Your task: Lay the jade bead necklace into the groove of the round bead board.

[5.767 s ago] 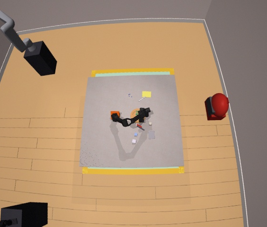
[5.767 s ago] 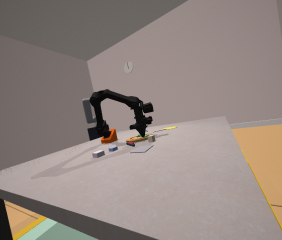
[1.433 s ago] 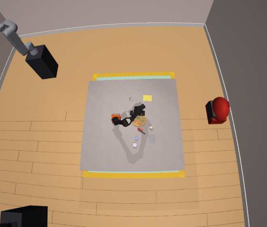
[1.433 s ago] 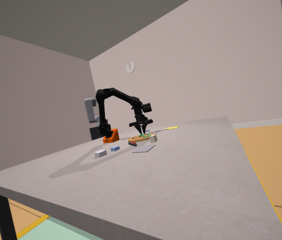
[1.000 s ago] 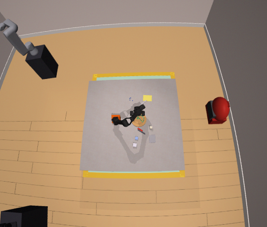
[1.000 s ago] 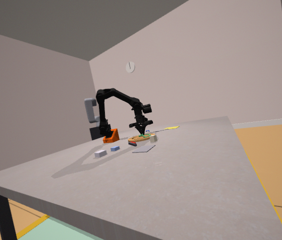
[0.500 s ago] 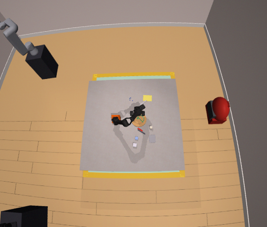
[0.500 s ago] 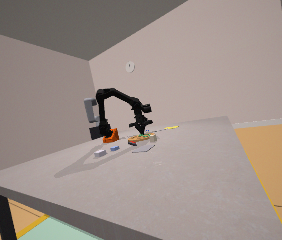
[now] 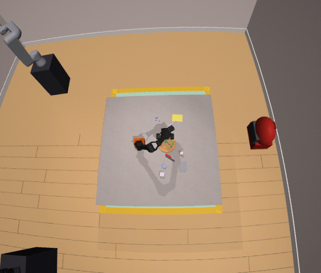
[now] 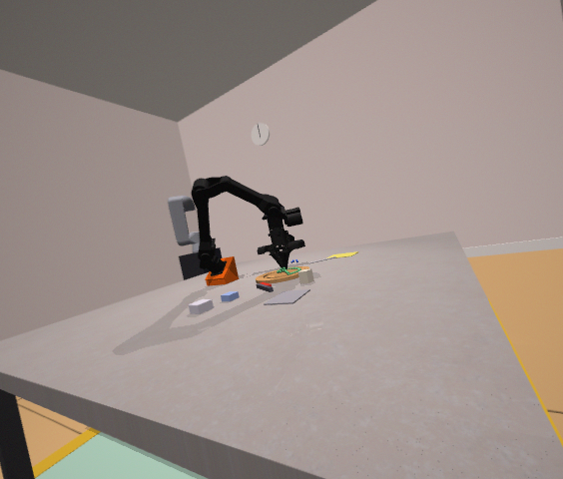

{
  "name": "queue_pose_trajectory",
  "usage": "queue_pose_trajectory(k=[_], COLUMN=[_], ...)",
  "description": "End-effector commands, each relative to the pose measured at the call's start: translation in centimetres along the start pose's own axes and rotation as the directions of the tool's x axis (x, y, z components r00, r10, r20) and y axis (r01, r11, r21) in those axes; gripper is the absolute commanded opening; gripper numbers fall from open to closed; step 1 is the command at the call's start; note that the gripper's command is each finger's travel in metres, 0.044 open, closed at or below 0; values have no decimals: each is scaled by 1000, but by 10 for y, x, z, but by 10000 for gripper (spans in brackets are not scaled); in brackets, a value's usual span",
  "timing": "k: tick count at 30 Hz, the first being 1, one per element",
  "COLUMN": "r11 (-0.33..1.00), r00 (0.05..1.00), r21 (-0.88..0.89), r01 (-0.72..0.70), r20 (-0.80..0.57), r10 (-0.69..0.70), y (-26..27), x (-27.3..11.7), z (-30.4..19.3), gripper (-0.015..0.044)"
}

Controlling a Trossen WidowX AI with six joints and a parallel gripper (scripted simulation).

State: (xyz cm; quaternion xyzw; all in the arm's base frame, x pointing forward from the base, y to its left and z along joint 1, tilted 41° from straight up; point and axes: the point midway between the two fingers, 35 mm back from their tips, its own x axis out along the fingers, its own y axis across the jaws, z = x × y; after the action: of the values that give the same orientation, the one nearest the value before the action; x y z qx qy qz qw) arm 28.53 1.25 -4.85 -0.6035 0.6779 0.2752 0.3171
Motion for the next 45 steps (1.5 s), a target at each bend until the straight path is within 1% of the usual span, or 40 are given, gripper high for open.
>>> queue_pose_trajectory(k=[1, 7, 13, 32, 45], r11=[1000, 1000, 1000, 1000, 1000], r00=[1000, 1000, 1000, 1000, 1000], r21=[-2, -2, -3, -2, 5], r01=[4, 4, 3, 3, 10], r20=[-1, -1, 0, -1, 4], r10=[-4, -4, -3, -3, -10], y=[0, 2, 17, 17, 15], x=[-5, -5, -5, 3, 0], z=[0, 1, 6, 6, 7], gripper=[0, 0, 0, 0, 341])
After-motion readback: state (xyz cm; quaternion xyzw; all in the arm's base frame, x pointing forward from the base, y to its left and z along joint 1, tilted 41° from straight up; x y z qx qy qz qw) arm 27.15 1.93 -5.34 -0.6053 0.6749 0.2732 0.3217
